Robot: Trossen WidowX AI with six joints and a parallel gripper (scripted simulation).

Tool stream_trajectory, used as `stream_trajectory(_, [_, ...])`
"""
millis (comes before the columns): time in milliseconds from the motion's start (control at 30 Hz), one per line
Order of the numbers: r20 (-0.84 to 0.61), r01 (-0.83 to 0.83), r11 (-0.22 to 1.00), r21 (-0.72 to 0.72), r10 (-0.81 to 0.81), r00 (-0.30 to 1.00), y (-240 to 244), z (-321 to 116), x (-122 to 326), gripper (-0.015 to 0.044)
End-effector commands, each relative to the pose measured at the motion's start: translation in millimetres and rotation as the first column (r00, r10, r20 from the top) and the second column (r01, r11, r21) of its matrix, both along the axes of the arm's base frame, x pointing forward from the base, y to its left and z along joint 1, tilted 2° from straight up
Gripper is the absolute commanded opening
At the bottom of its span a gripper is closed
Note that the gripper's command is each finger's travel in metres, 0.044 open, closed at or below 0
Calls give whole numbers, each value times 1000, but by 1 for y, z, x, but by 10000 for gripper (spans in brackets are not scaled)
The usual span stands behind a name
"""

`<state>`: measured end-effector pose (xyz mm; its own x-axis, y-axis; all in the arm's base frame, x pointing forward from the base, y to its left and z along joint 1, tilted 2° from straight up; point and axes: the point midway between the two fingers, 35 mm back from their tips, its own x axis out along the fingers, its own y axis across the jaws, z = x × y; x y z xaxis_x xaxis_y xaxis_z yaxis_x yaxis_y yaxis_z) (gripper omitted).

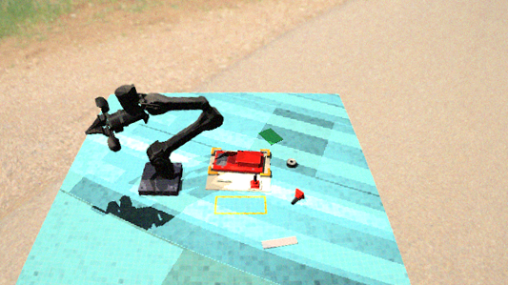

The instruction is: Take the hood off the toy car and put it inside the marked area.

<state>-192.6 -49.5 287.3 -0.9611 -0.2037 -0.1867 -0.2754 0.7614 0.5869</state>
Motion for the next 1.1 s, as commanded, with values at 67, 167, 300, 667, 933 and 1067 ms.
stream_trajectory(67, [14, -57, 997, 42, 57, 998, -11, -1, 0, 79])
stream_trajectory(167, [43, -174, 977, 125, 170, 984, -32, -4, 2, 158])
stream_trajectory(300, [85, -329, 916, 231, 318, 944, -61, -8, 9, 262])
stream_trajectory(667, [212, -670, 562, 485, 668, 714, -137, -21, 49, 440])
stream_trajectory(933, [317, -762, 181, 621, 831, 456, -182, -32, 97, 440])
stream_trajectory(1067, [373, -743, -21, 670, 874, 311, -200, -38, 127, 440])
